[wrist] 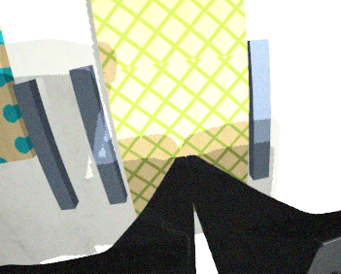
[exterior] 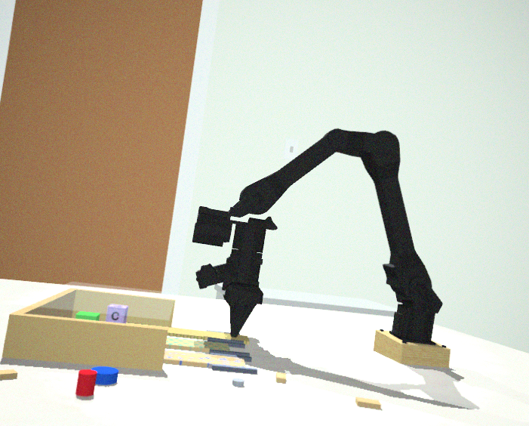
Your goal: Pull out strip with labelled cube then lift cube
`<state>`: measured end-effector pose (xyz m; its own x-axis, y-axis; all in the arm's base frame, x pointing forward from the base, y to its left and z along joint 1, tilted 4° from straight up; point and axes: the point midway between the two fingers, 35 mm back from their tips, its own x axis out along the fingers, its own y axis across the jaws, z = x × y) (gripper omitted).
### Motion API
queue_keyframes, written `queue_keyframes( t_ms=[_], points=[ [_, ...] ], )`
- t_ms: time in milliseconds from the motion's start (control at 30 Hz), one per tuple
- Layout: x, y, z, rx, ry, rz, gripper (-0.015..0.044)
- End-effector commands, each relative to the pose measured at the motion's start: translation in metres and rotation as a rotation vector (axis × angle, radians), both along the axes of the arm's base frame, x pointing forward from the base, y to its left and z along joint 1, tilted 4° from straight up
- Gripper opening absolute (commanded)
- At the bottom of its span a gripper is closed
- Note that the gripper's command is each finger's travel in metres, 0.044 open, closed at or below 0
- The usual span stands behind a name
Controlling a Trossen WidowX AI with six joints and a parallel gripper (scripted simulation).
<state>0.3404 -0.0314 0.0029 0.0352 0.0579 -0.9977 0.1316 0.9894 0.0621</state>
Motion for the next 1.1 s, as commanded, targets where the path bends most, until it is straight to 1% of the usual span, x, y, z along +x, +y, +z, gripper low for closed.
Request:
queue_keyframes(
  t_ms=[0, 1067],
  points=[
    [-0.011, 0.001, -0.005, 0.0, 0.022, -0.004, 0.0],
    [-0.059, 0.006, -0.008, 0.0, 0.026, -0.004, 0.0]
  ],
)
